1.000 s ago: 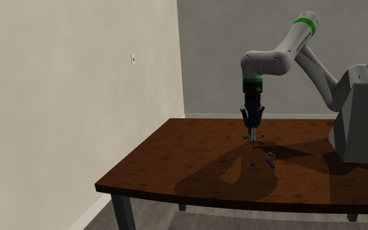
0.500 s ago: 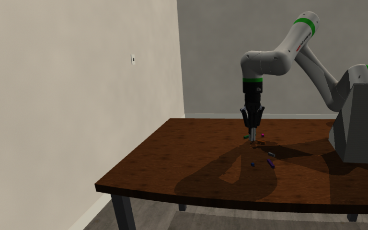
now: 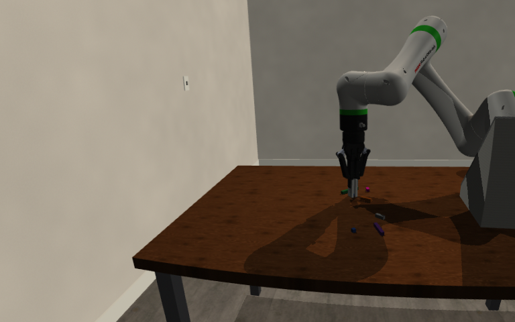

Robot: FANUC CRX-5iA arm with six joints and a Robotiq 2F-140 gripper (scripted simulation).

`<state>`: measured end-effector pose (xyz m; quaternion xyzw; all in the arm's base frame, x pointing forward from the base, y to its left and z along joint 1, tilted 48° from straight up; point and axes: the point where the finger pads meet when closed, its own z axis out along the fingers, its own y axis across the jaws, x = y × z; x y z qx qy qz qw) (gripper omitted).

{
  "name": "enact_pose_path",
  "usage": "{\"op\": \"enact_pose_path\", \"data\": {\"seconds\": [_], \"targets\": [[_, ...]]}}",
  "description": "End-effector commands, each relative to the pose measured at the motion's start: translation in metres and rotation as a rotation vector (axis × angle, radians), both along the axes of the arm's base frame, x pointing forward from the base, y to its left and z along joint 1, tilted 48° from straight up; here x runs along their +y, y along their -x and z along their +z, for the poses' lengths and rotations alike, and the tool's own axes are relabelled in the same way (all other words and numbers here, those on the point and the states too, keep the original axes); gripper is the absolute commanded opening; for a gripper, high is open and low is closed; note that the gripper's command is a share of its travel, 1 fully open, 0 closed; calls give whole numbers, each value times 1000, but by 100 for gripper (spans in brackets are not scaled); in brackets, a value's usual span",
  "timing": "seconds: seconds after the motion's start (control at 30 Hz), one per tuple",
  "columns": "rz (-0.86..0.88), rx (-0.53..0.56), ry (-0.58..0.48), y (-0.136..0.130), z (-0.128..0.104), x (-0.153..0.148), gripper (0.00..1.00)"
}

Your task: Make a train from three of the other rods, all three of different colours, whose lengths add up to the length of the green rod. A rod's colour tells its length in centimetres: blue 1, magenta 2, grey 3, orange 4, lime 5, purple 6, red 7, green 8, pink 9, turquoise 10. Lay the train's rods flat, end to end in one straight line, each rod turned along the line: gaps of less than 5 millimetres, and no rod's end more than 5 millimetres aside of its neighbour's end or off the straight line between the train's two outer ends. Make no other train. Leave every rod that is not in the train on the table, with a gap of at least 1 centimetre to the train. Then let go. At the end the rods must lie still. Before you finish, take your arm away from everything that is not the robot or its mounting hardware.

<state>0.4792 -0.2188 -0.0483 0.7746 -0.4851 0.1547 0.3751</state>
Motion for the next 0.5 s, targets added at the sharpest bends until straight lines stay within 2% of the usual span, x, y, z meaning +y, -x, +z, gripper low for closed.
{"op": "enact_pose_path", "data": {"seconds": [0.0,0.3,0.47], "targets": [[0,0,0,0,0,0,3],[0,0,0,0,0,0,5],[0,0,0,0,0,0,10]]}}
